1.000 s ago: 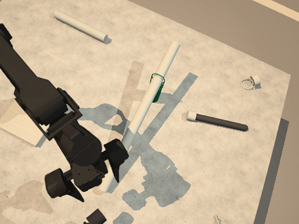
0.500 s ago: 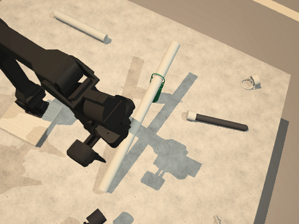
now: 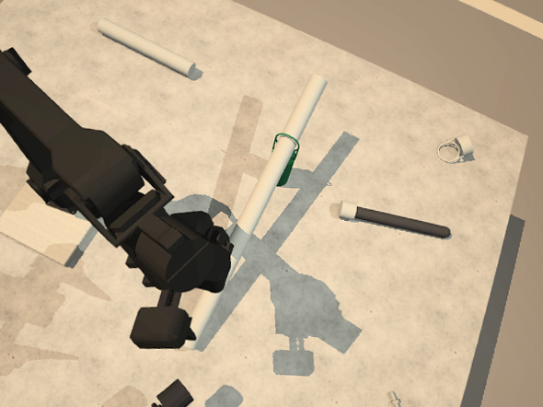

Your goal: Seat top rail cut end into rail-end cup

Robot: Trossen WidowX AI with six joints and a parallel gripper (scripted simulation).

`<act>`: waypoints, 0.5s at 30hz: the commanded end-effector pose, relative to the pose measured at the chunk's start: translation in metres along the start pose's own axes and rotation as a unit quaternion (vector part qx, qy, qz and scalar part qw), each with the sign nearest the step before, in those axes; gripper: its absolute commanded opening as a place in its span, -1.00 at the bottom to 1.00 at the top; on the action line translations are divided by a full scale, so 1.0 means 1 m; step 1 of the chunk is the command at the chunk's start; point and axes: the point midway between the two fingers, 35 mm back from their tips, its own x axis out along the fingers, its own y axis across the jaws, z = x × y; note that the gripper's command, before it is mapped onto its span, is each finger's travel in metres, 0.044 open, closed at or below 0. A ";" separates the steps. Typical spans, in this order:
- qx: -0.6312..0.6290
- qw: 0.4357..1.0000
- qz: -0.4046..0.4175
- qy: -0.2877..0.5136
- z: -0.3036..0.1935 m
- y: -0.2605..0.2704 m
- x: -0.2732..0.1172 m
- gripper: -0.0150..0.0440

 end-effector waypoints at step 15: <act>-0.411 0.911 -0.021 0.029 -0.036 -0.087 0.027 1.00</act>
